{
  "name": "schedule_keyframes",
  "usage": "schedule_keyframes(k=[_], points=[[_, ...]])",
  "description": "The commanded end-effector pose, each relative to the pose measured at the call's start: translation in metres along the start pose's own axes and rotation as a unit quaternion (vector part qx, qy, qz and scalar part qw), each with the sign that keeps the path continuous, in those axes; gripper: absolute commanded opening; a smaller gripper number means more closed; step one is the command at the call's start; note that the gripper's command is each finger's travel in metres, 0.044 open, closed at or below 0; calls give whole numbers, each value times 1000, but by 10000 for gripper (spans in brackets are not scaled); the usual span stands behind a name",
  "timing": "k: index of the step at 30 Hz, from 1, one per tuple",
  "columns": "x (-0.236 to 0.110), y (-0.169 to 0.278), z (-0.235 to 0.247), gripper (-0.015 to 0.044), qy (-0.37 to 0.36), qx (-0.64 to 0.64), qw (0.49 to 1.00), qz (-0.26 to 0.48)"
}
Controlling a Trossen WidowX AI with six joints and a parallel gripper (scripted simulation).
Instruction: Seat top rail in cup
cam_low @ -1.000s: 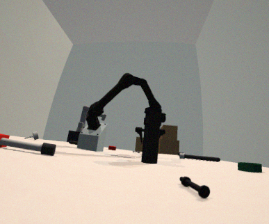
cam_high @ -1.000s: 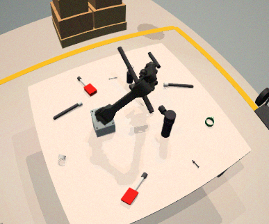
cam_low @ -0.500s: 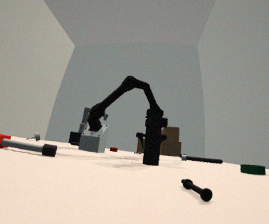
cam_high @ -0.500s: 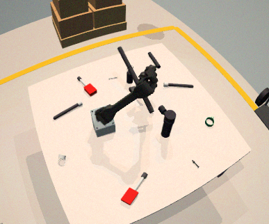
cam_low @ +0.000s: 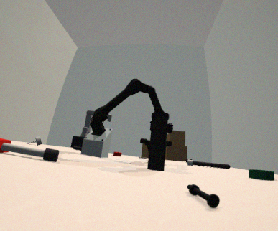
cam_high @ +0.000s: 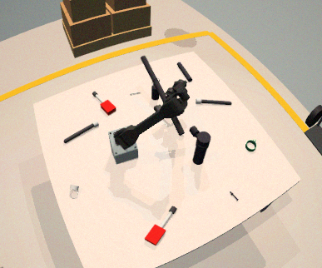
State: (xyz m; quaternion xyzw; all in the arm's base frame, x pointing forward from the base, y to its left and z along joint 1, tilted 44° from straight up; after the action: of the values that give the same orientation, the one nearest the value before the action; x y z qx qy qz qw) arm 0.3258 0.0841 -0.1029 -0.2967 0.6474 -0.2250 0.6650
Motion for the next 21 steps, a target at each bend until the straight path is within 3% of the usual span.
schedule_keyframes(k=[1, 10, 15, 21], points=[[1, 0, -2, 177, 1, -4, 1000, -3], [1, 0, -2, 117, 1, -4, 1000, -3], [-3, 0, 1, 0, 1, -4, 1000, -2], [-9, -2, 1, 0, 4, -3, 1000, -15]])
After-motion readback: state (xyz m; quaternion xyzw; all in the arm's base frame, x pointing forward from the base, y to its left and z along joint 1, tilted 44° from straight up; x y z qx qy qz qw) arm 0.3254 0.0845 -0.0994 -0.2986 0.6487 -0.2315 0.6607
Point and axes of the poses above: the point midway between the two fingers, 35 mm back from their tips, its own x axis out along the fingers, its own z axis across the jaws, y = z × x, the point moved 3 cm from there along -x, back along the fingers, and after that the axes turned 1 degree about x, right-handed, at the moved point
